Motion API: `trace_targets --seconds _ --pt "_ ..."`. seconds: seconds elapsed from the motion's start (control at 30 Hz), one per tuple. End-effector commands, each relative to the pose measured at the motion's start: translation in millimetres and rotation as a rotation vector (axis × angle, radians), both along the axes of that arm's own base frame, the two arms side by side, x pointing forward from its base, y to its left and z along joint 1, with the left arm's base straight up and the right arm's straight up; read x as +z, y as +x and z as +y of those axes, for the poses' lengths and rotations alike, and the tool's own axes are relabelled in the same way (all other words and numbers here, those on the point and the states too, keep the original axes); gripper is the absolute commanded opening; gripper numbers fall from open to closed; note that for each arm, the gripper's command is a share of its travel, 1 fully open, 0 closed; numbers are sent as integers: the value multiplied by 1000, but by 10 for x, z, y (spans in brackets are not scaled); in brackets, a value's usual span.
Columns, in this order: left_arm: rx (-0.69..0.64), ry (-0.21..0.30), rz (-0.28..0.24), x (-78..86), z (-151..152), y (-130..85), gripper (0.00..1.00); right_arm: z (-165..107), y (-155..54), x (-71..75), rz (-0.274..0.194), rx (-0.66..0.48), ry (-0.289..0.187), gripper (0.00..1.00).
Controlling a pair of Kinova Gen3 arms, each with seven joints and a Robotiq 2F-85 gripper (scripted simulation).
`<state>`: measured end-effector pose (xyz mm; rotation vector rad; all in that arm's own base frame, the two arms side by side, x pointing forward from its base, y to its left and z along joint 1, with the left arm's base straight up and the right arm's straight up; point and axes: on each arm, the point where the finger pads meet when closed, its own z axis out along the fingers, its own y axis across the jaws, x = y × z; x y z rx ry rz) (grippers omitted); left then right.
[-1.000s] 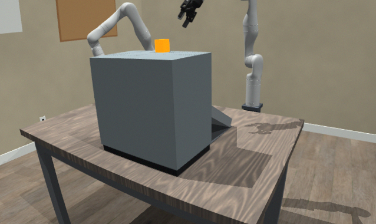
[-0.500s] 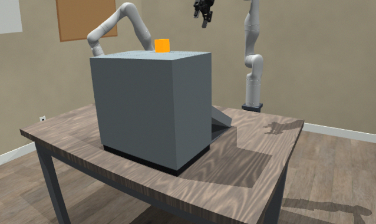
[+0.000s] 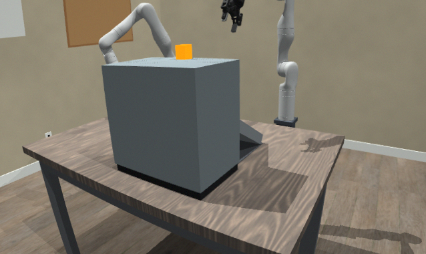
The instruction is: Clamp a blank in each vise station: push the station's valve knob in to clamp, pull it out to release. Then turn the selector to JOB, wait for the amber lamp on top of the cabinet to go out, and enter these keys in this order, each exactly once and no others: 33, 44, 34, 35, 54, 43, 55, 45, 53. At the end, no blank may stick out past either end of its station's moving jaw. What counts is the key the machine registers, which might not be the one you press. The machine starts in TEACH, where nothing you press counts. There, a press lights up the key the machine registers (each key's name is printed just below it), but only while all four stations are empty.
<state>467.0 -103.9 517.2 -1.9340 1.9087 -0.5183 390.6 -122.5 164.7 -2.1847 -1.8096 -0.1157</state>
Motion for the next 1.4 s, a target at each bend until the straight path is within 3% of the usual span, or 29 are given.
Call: trace_targets --seconds 0.0,0.23,0.47,0.53,0.83,1.03,1.1,1.23,1.37 --pt "0 -1 -2 -24 1 0 1000 -1 3 6 -2 0 0 1000" --pt "0 -1 -2 -351 1 1 1000 -1 3 6 -2 0 0 1000" --pt "0 -1 -2 -992 0 1 1000 -1 3 6 -2 0 0 1000" --pt "0 -1 -2 -992 0 1 1000 -1 3 6 -2 0 0 1000" --pt "0 -1 -2 -1981 0 3 1000 -1 3 6 -2 0 0 1000" --pt "0 -1 -2 -2512 -1 3 1000 -1 3 6 -2 0 0 1000" --pt "0 -1 -2 -2512 -1 3 1000 -1 3 6 -2 0 0 1000" --pt "0 -1 -2 -2752 -1 3 1000 -1 3 6 -2 0 0 1000" --pt "0 -1 -2 -2892 -1 3 1000 -1 3 6 -2 0 0 1000"
